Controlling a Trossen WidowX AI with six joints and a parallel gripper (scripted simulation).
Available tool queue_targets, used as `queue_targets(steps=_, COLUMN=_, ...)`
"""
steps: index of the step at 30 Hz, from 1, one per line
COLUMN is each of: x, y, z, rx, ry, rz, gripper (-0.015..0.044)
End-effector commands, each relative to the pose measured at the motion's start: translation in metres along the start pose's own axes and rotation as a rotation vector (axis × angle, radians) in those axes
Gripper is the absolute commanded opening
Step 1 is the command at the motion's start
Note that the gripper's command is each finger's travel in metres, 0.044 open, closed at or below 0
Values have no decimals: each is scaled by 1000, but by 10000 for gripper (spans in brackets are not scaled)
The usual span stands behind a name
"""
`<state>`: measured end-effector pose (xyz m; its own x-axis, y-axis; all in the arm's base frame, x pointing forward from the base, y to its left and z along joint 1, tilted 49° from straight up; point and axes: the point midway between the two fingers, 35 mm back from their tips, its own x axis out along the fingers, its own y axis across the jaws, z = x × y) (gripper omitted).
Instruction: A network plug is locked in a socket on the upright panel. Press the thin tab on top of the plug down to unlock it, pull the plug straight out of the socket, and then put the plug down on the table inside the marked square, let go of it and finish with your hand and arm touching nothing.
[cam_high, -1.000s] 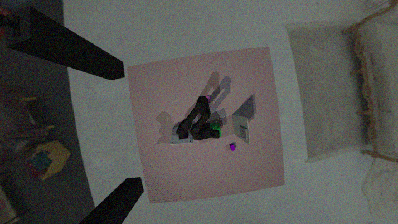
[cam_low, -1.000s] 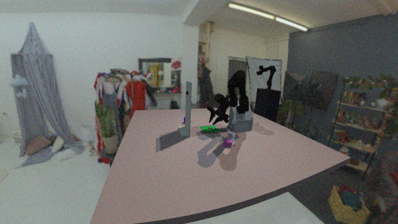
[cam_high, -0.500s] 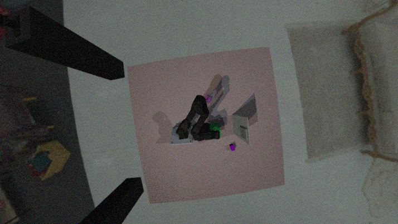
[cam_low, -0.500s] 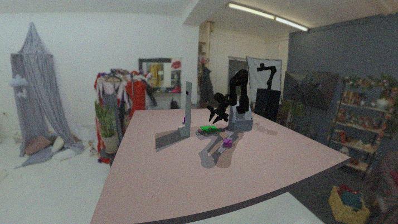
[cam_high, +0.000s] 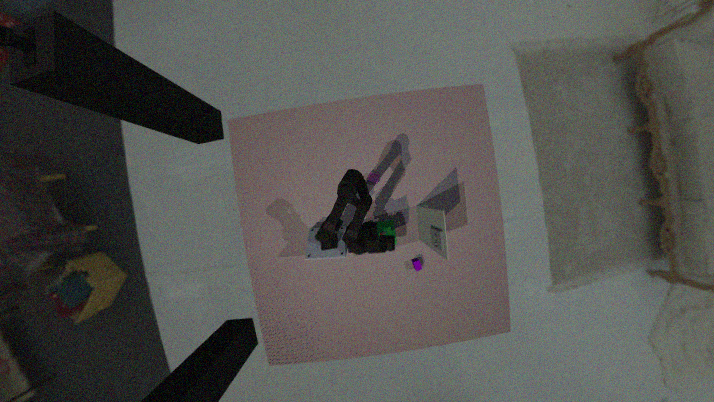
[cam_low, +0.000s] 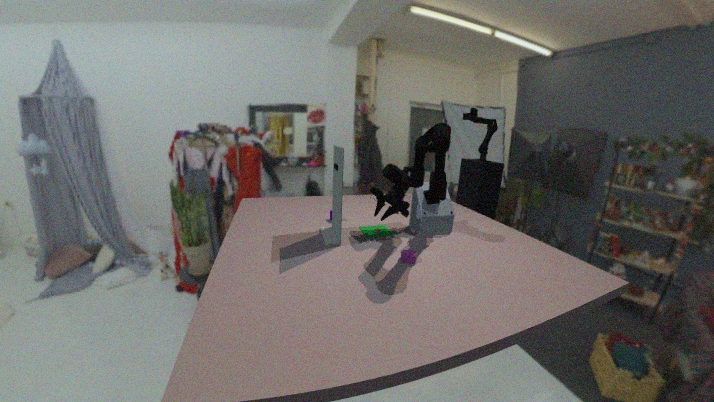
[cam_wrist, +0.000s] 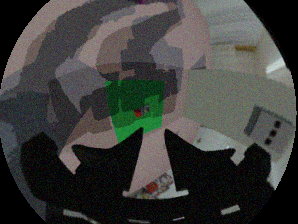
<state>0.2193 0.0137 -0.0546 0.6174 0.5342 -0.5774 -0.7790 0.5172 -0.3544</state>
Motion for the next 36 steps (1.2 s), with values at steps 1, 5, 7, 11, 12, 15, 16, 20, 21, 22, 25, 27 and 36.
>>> queue_targets(steps=1, x=-2, y=-6, z=0, rx=-15, ry=-5, rz=-7, gripper=156)
queue_targets(steps=5, x=-3, y=-7, z=-1, rx=-15, ry=-4, rz=-6, gripper=156)
queue_targets(steps=7, x=-4, y=-8, z=-1, rx=-15, ry=-3, rz=-6, gripper=156)
queue_targets(steps=11, x=-6, y=-9, z=-2, rx=-16, ry=-3, rz=-5, gripper=156)
queue_targets(steps=12, x=-7, y=-10, z=-2, rx=-16, ry=-2, rz=-5, gripper=156)
queue_targets(steps=15, x=-8, y=-11, z=-2, rx=-16, ry=-2, rz=-4, gripper=156)
queue_targets(steps=16, x=-9, y=-11, z=-2, rx=-16, ry=-2, rz=-4, gripper=156)
queue_targets(steps=20, x=-11, y=-13, z=-3, rx=-16, ry=-1, rz=-4, gripper=156)
queue_targets(steps=21, x=-11, y=-13, z=-3, rx=-16, ry=-1, rz=-3, gripper=156)
queue_targets(steps=22, x=-12, y=-13, z=-3, rx=-16, ry=-1, rz=-3, gripper=156)
queue_targets(steps=25, x=-14, y=-14, z=-3, rx=-16, ry=-1, rz=-3, gripper=156)
queue_targets(steps=27, x=-15, y=-15, z=-3, rx=-16, ry=-1, rz=-3, gripper=156)
queue_targets(steps=36, x=-20, y=-18, z=-3, rx=-15, ry=-2, rz=-3, gripper=156)
